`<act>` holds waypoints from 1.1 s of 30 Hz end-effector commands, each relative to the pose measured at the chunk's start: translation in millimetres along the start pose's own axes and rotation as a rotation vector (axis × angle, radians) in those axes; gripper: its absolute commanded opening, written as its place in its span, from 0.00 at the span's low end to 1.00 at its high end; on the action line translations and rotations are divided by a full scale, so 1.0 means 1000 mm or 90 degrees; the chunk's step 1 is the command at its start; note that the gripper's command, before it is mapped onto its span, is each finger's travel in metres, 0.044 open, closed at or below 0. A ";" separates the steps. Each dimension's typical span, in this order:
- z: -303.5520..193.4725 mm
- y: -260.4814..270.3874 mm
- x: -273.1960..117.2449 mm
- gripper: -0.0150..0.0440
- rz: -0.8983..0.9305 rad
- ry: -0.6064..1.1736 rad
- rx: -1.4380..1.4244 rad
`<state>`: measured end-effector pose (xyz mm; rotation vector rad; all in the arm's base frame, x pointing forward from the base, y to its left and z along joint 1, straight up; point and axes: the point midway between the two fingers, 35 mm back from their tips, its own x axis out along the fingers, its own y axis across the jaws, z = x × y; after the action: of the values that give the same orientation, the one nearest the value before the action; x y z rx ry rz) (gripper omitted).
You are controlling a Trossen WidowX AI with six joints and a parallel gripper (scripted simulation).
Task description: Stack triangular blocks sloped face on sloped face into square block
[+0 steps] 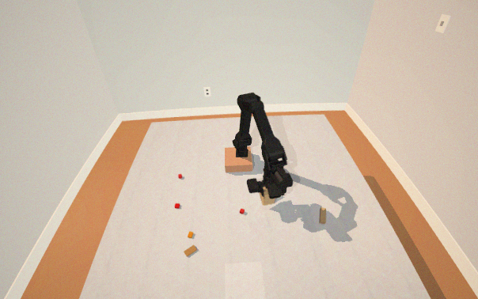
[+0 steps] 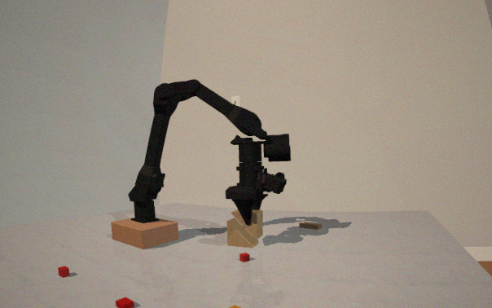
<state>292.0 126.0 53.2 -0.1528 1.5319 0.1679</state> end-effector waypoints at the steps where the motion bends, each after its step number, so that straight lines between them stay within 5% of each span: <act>1: -0.001 0.000 0.000 0.25 -0.002 -0.001 0.002; 33: -0.003 0.000 0.005 0.25 -0.005 -0.002 0.004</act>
<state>291.0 126.6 51.2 -0.1535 1.5254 0.1655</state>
